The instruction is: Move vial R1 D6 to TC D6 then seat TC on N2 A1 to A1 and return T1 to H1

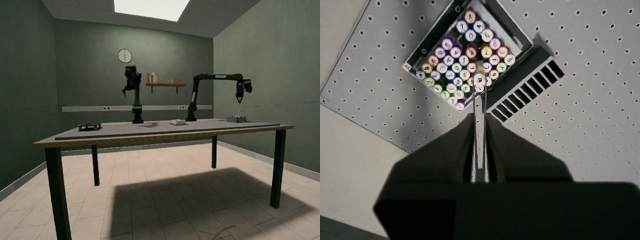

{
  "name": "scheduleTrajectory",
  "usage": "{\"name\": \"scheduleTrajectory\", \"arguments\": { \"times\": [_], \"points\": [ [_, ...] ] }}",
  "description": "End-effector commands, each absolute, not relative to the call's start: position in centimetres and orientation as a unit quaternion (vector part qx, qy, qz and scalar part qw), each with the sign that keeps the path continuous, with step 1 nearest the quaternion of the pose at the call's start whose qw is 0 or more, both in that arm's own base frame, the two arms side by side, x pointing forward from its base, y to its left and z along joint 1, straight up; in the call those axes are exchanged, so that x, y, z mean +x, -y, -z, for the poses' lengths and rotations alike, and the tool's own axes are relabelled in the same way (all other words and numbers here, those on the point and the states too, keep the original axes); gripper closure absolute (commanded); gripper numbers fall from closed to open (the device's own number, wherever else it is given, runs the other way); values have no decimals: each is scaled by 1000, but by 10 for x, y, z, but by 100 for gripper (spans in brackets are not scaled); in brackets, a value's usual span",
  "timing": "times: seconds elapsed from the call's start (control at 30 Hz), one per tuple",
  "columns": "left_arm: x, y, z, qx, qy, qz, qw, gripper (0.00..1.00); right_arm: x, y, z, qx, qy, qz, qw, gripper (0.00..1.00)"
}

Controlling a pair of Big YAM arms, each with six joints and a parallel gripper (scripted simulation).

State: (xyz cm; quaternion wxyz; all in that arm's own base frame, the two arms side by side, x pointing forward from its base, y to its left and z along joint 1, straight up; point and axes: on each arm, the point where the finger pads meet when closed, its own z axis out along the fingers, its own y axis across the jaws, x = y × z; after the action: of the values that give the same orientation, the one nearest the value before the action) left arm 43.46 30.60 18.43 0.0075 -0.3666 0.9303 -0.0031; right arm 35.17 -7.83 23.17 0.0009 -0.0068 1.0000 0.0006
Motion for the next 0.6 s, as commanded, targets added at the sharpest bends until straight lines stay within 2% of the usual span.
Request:
{"name": "scheduleTrajectory", "arguments": {
  "times": [0.0, 0.57],
  "points": [
    [447, -309, -188, -369, -929, 0, 19, 91, 359, 80, -244, -2, -1000, 4, 18, 0],
    [438, -294, -196, -372, -928, -6, 29, 91, 359, 80, -244, -2, -1000, 4, 18, 0]
  ]
}}
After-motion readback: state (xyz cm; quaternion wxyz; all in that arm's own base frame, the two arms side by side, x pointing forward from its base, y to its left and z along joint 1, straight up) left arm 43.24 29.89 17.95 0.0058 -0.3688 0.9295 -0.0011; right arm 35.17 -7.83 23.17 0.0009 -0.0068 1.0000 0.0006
